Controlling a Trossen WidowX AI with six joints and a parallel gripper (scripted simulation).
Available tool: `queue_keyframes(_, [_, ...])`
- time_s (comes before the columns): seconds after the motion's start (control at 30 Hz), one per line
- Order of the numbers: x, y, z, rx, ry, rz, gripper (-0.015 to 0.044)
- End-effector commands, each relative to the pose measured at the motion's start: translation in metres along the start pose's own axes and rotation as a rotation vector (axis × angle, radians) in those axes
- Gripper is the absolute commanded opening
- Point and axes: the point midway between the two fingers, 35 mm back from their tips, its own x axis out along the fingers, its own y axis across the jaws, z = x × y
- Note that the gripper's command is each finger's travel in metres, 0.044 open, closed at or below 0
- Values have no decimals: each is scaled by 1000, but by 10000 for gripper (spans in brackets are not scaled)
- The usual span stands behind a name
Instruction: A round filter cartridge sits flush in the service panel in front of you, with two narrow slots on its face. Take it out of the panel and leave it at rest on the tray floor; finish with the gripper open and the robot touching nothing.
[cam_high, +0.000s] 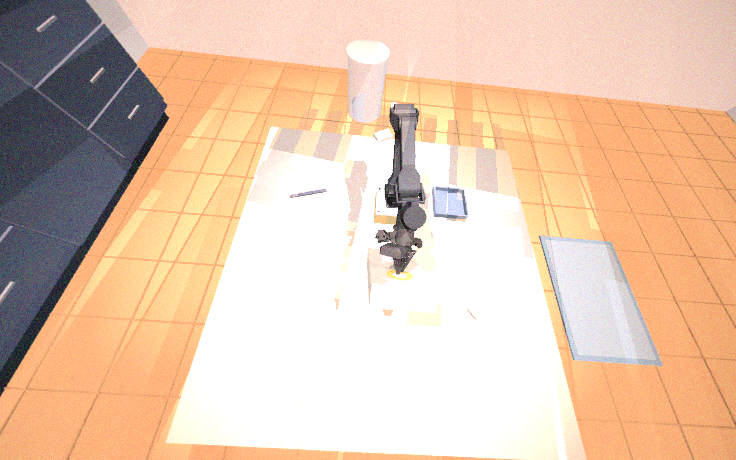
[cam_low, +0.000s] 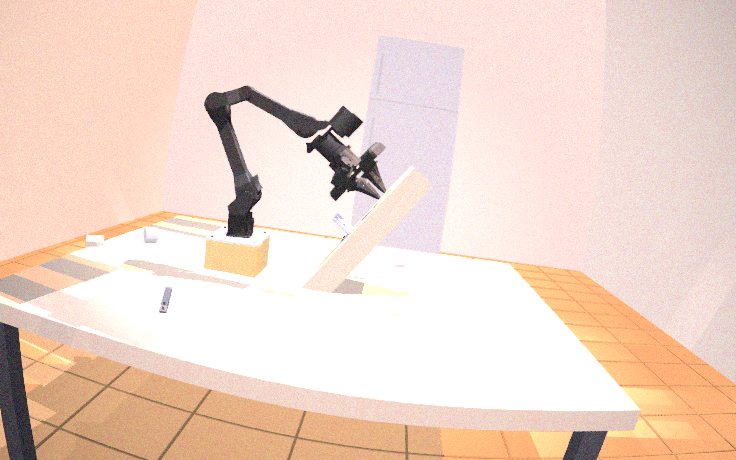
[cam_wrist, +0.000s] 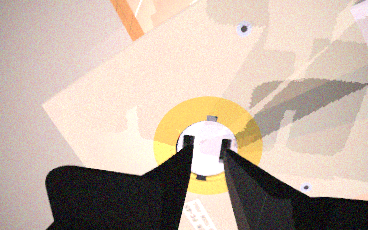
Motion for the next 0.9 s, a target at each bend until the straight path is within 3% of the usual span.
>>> queue_keyframes(0.0, [0,0,-1,-5,4,0,109])
queue_keyframes(0.87, [3,1,-1,-5,4,0,109])
